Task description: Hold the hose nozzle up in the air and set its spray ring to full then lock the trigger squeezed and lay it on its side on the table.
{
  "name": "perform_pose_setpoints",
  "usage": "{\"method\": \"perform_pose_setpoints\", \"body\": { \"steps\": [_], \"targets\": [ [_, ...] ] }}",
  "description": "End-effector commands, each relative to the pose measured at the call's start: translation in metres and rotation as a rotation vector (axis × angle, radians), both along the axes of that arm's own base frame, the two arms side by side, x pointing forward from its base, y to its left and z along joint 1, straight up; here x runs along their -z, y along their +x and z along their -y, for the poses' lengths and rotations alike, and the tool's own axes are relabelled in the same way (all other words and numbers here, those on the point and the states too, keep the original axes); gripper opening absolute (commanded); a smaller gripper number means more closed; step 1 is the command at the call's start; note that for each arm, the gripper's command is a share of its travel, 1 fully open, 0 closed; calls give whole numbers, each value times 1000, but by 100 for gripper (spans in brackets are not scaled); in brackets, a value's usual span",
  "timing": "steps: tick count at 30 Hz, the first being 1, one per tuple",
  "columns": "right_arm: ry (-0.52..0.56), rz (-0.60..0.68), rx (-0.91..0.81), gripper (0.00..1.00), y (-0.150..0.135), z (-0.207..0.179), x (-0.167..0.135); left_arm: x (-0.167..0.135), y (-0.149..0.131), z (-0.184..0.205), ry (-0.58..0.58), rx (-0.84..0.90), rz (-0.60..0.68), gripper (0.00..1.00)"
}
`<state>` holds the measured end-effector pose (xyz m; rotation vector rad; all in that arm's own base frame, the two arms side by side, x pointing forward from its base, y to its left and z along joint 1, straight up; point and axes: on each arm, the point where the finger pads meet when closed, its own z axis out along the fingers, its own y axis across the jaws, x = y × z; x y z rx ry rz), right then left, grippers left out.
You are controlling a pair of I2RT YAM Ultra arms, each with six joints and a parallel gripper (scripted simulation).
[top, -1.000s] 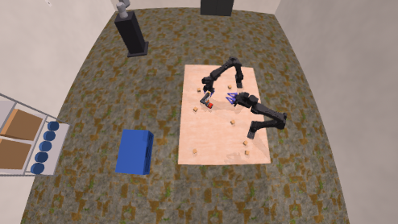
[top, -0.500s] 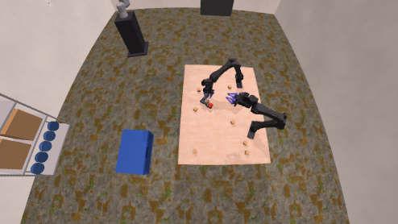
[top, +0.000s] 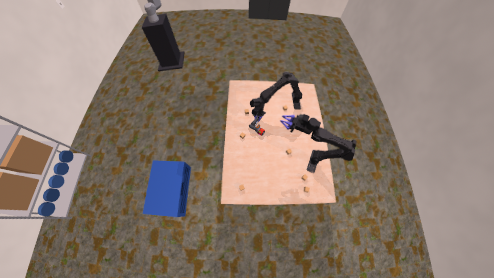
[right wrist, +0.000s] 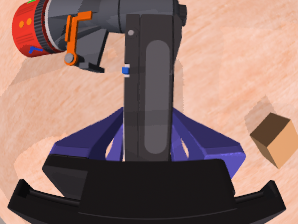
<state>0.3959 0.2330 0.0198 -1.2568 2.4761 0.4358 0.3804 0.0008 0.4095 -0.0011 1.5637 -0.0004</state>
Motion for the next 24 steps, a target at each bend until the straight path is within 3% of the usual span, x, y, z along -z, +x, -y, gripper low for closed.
{"method": "perform_pose_setpoints", "body": {
  "steps": [1, 10, 24],
  "targets": [
    [46, 76, -8, 35, 15, -10, -31, -15, 0, -2, 5, 0, 32, 37],
    [24, 26, -8, 35, 4, -5, -26, -15, 0, -2, 5, 0, 32, 37],
    [57, 81, -8, 35, 15, -13, -52, -15, 0, -2, 5, 0, 32, 37]
  ]
}}
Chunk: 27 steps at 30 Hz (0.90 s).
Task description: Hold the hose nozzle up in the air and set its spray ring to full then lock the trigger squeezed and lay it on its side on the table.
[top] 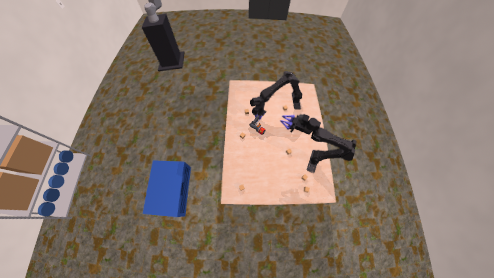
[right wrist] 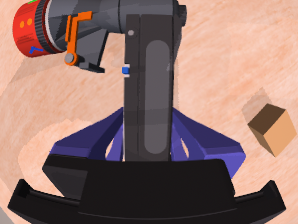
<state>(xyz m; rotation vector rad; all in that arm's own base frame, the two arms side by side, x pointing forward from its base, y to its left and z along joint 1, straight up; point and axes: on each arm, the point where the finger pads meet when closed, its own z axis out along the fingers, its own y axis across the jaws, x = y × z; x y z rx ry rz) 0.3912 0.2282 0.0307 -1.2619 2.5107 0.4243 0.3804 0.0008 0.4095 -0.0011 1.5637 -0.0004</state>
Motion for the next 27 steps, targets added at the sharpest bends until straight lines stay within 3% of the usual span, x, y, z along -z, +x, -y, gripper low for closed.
{"method": "perform_pose_setpoints", "body": {
  "steps": [1, 27],
  "targets": [
    [80, 105, -13, 35, 20, -18, -41, -15, 0, -2, 5, 0, 32, 37],
    [87, 119, -17, 35, 22, -22, -47, -15, 0, -2, 5, 0, 32, 37]
  ]
}}
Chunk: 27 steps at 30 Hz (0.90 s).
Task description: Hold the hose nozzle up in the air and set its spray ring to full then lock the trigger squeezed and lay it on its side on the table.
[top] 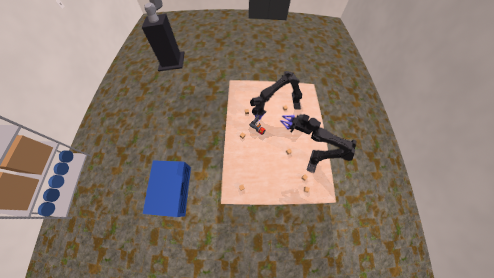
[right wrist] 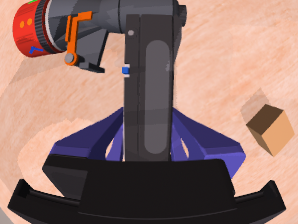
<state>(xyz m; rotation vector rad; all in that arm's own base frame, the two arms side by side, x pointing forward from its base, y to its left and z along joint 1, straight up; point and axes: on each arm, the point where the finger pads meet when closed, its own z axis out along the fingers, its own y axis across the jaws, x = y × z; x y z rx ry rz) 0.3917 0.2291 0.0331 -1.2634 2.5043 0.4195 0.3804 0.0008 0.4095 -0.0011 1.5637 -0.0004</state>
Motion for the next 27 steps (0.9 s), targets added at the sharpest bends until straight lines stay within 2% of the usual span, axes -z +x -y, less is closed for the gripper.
{"method": "perform_pose_setpoints", "body": {
  "steps": [1, 19, 20, 26, 27],
  "targets": [
    [87, 112, -16, 35, 21, -22, -45, -15, 0, -2, 5, 0, 32, 37],
    [87, 112, -18, 35, 21, -23, -45, -15, 0, -2, 5, 0, 32, 37],
    [46, 74, -7, 35, 14, -9, -30, -15, 0, -2, 5, 0, 32, 37],
    [42, 56, -18, 35, 6, -15, -31, -15, 0, -2, 5, 0, 32, 37],
    [36, 43, -3, 35, 5, -8, -21, -15, 0, -2, 5, 0, 32, 37]
  ]
}}
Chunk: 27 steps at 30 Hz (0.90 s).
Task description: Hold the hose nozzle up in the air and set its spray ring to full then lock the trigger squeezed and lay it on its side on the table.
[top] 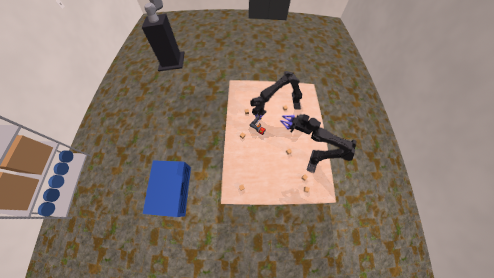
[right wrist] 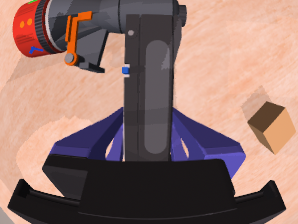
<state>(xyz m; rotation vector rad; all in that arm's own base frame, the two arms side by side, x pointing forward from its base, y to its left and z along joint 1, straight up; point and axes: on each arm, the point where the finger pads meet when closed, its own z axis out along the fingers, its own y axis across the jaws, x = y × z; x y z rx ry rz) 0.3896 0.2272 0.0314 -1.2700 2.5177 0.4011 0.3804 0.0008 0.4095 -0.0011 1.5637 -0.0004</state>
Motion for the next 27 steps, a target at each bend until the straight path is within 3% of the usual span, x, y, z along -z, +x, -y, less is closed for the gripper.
{"method": "perform_pose_setpoints", "body": {
  "steps": [1, 5, 6, 9, 14, 16, 17, 18, 19, 20, 27],
  "targets": [
    [54, 47, -16, 35, 1, -14, -24, -15, 0, -2, 5, 0, 32, 37],
    [71, 52, -13, 35, -2, -17, -36, -15, 0, -2, 5, 0, 32, 37],
    [50, 6, -10, 35, -15, -11, -26, -15, 0, -2, 5, 0, 32, 37],
    [65, 27, -9, 35, -16, -16, -40, -15, 0, -2, 5, 0, 32, 37],
    [63, 10, -5, 35, -42, -17, -61, -15, 0, -2, 5, 0, 32, 37],
    [63, 10, -5, 35, -42, -17, -61, -15, 0, -2, 5, 0, 32, 37],
    [50, 14, 1, 35, -38, -21, -37, -15, 0, -2, 5, 0, 32, 37],
    [40, 68, 18, 35, -22, -27, -16, -15, 0, -2, 5, 0, 32, 37],
    [105, 216, 31, 35, 0, -38, -54, -15, 0, -2, 5, 0, 32, 37],
    [131, 271, 36, 35, 6, -44, -65, -15, 0, -2, 5, 0, 32, 37],
    [192, 402, 62, 35, 17, -76, -74, -15, 0, -2, 5, 0, 32, 37]
  ]
}}
